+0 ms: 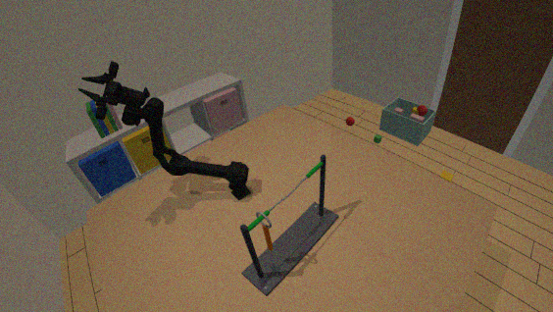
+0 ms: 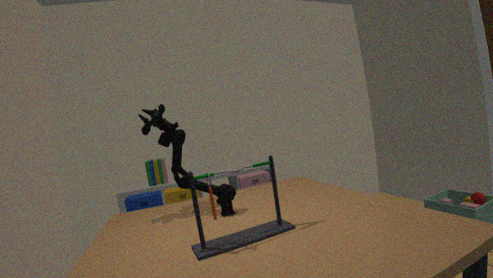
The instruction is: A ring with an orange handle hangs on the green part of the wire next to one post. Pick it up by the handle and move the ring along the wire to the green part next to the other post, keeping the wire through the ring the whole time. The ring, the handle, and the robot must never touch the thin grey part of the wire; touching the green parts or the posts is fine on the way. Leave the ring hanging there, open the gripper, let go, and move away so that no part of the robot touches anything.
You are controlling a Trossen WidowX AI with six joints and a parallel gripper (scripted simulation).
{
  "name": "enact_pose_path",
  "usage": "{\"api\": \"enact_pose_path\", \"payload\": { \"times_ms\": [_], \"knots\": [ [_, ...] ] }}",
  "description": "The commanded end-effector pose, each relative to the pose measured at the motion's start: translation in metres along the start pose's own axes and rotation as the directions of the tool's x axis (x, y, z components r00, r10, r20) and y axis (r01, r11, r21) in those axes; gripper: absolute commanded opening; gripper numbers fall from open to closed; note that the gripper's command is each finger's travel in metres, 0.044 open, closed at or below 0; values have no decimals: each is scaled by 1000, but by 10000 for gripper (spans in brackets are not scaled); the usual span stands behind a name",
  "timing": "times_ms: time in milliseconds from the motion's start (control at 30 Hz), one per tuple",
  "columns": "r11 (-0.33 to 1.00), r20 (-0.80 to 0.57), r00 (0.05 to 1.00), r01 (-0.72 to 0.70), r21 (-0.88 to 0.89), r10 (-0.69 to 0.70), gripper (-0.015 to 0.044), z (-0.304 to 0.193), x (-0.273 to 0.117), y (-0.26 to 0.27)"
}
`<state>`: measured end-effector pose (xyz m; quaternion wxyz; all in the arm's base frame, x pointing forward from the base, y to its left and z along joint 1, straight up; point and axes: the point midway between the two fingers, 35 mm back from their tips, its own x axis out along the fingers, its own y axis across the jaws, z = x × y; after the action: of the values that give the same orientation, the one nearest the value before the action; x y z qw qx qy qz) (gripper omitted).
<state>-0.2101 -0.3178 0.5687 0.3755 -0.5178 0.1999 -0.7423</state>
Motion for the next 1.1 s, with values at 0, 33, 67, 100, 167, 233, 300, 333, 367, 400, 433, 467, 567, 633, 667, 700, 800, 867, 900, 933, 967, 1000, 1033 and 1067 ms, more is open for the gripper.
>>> {"api": "enact_pose_path", "payload": {
  "times_ms": [0, 33, 67, 100, 167, 233, 300, 333, 367, 400, 433, 467, 567, 633, 667, 700, 800, 867, 900, 933, 967, 1000, 1033, 1067],
  "knots": [
    [989, 13, 996, 93, -112, -92, 160, 18, -14, -35],
    [984, 17, 994, 113, -137, -112, 160, 23, -17, -42],
    [978, 21, 991, 134, -161, -132, 160, 27, -21, -49],
    [970, 20, 988, 153, -190, -152, 160, 30, -25, -57],
    [939, 20, 978, 207, -273, -209, 160, 40, -37, -78],
    [885, 24, 959, 269, -380, -281, 160, 53, -54, -103],
    [815, 33, 936, 322, -482, -350, 160, 68, -72, -125],
    [775, 40, 923, 345, -530, -384, 160, 76, -81, -135],
    [731, 48, 908, 365, -577, -416, 160, 85, -90, -145],
    [684, 58, 893, 383, -621, -447, 160, 94, -99, -153],
    [635, 69, 876, 398, -662, -477, 160, 103, -109, -161],
    [583, 82, 859, 410, -702, -505, 160, 113, -118, -168],
    [415, 128, 803, 429, -802, -582, 160, 144, -147, -186],
    [297, 164, 762, 428, -854, -626, 160, 166, -166, -193],
    [236, 184, 741, 423, -875, -645, 160, 177, -175, -196],
    [175, 205, 720, 416, -892, -663, 160, 189, -184, -197],
    [-7, 273, 655, 379, -926, -705, 160, 223, -211, -198],
    [-125, 322, 610, 343, -931, -724, 160, 246, -228, -195],
    [-188, 350, 586, 319, -929, -731, 160, 258, -237, -192],
    [-256, 381, 559, 291, -922, -737, 160, 272, -247, -187],
    [-322, 413, 532, 260, -911, -739, 160, 285, -256, -182],
    [-385, 445, 505, 226, -895, -739, 160, 299, -265, -175],
    [-444, 478, 479, 191, -875, -736, 160, 311, -274, -168],
    [-500, 510, 453, 154, -852, -731, 160, 324, -282, -160]
  ]
}}
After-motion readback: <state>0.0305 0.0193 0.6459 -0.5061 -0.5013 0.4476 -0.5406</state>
